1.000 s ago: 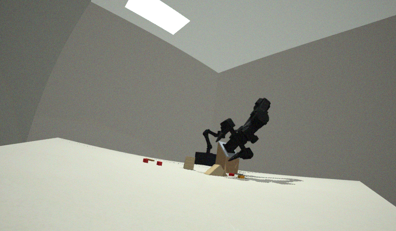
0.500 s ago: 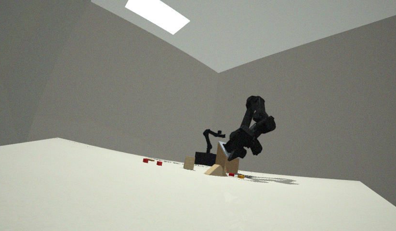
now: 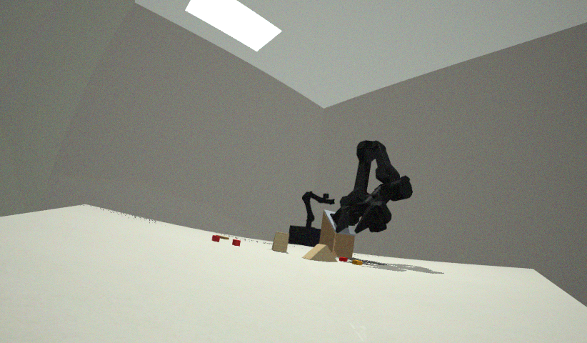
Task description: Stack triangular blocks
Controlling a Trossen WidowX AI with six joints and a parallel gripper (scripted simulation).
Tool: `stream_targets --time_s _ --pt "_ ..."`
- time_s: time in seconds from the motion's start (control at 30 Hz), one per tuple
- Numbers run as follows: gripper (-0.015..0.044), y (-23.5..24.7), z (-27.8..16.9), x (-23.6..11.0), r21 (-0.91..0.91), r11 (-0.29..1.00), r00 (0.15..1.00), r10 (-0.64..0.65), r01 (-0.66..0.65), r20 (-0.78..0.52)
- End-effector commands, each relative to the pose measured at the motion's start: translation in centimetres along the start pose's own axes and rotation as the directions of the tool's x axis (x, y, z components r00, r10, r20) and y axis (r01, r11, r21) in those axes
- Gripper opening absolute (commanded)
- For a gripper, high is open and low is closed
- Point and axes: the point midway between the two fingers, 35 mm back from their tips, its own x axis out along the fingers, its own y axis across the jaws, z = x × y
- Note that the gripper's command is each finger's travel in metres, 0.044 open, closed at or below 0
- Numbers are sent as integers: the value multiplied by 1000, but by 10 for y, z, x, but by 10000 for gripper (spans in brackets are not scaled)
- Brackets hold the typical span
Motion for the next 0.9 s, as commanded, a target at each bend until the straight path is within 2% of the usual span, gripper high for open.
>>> stream_targets --time_s 0.0,0.87 --pt "440 0 0 2 -18 1000 1000 0 0 -3" --pt "440 3 -1 101 -22 1000 1000 0 -1 -6"
